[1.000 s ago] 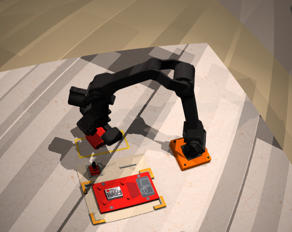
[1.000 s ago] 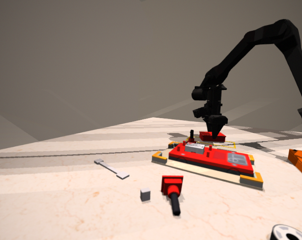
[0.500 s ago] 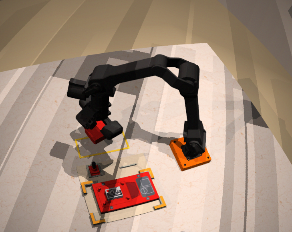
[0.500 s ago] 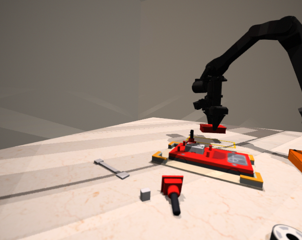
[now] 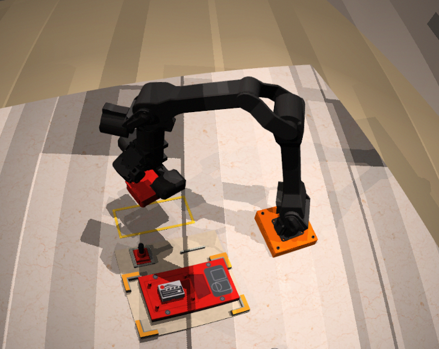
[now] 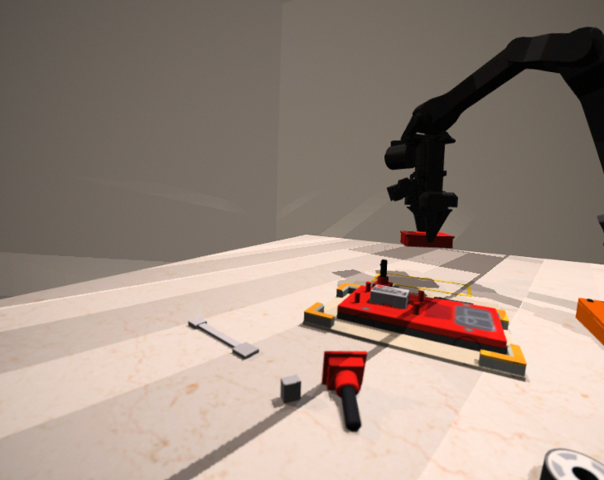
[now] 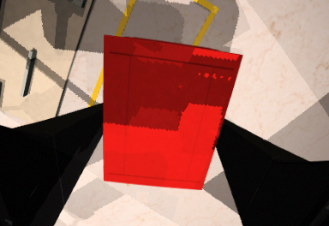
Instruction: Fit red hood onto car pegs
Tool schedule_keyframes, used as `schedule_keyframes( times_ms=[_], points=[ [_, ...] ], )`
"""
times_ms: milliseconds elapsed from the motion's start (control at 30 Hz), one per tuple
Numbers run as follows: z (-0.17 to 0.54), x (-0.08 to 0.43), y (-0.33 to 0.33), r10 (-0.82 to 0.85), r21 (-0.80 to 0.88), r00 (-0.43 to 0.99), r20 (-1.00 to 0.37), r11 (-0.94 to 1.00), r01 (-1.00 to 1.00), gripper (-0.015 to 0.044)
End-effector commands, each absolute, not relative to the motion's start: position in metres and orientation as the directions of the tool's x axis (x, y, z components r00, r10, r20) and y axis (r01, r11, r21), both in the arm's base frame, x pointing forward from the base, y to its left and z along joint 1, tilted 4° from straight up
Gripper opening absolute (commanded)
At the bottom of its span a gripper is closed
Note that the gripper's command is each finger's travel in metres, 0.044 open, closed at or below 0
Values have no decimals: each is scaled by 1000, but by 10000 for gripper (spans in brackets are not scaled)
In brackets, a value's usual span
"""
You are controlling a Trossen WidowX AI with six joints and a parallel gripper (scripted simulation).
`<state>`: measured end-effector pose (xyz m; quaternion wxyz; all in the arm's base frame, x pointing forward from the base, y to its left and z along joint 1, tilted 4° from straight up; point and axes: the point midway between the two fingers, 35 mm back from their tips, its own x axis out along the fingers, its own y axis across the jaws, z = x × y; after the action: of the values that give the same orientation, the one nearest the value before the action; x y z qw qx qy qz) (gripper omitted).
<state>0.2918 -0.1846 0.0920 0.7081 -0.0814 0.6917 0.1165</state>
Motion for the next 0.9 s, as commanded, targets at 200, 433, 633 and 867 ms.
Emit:
schedule_keyframes(
  times_ms=[200, 433, 633, 867],
  points=[
    [111, 293, -186, 44, 35, 27, -999, 958, -284, 0],
    [108, 300, -171, 50, 42, 25, -998, 962, -270, 0],
    [110, 310, -151, 51, 42, 31, -998, 967, -251, 0],
    [112, 318, -129, 55, 47, 34, -998, 977, -210, 0]
  ],
)
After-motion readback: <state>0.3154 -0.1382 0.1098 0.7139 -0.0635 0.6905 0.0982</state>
